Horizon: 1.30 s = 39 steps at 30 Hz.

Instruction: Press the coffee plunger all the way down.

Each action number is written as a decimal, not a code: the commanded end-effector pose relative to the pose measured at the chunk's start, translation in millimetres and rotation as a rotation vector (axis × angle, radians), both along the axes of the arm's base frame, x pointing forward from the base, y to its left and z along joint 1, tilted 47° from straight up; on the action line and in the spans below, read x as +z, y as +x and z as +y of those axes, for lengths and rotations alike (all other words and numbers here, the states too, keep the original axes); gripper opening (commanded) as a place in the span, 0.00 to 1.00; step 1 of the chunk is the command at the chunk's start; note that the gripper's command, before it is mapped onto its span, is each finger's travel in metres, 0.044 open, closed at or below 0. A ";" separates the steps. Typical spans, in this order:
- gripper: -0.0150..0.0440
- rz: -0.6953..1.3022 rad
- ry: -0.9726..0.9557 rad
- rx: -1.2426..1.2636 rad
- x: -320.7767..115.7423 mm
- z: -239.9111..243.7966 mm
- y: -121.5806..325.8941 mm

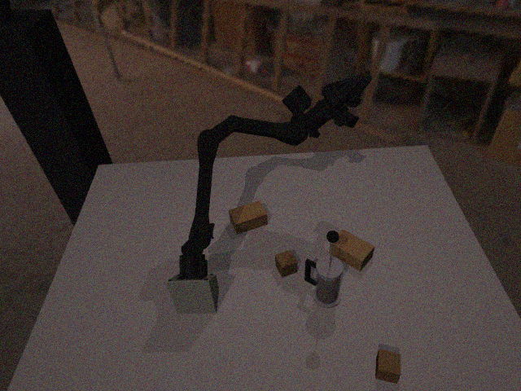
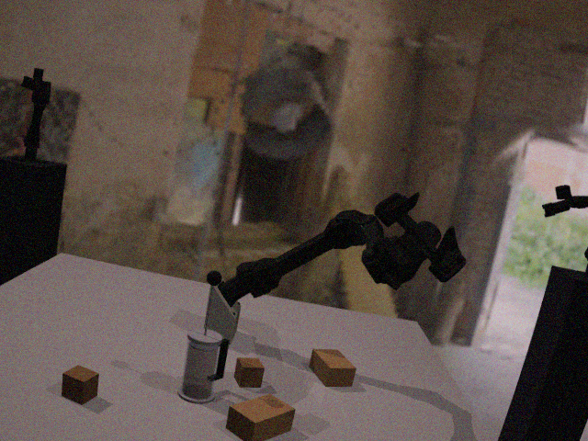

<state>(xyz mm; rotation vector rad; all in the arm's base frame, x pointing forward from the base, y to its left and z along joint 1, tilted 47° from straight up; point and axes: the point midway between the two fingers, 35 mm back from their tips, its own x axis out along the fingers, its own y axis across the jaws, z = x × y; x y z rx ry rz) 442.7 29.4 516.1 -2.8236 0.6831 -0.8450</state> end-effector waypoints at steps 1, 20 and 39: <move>0.98 0.014 -0.021 -0.006 -1.3 -1.2 1.6; 1.00 0.881 -1.420 -0.143 -163.8 -111.4 52.3; 1.00 0.834 -2.288 0.198 -301.4 -173.9 -34.6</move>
